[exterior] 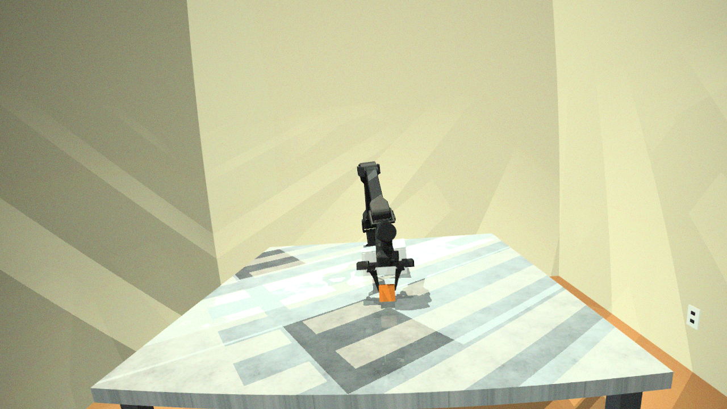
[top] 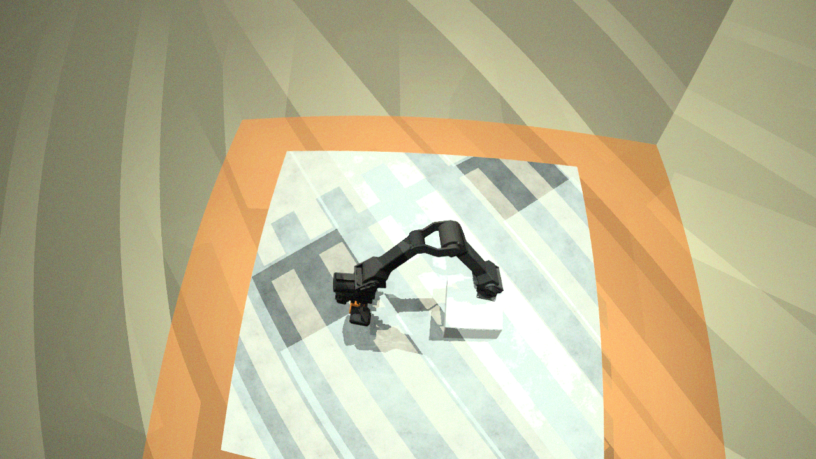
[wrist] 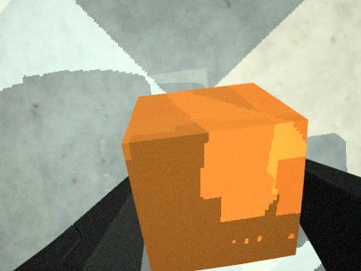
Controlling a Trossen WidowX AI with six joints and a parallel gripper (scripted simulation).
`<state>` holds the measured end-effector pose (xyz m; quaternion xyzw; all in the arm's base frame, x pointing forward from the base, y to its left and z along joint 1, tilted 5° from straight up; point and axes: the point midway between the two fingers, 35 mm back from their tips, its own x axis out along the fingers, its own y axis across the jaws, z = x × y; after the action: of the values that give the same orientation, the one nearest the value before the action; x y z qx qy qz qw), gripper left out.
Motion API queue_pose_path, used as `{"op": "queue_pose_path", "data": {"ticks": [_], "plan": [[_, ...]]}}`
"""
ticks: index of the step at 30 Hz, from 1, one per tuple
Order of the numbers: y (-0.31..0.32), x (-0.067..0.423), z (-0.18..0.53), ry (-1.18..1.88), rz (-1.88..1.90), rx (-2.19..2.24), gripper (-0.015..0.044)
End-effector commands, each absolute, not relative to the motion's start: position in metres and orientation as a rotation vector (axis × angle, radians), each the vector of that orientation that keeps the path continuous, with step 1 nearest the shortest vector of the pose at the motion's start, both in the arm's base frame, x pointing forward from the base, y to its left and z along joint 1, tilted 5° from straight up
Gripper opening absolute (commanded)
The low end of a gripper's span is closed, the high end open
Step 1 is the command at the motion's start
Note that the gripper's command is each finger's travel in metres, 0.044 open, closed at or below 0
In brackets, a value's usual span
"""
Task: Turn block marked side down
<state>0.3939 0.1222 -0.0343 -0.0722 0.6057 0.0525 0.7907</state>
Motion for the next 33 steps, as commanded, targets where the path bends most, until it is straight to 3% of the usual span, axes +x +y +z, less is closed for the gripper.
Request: {"op": "queue_pose_path", "data": {"ticks": [1,33], "plan": [[0.122,0.393,-0.032,1.236,0.118,-0.156,0.0],[0.123,0.397,-0.056,0.85,0.143,-0.125,0.0]]}}
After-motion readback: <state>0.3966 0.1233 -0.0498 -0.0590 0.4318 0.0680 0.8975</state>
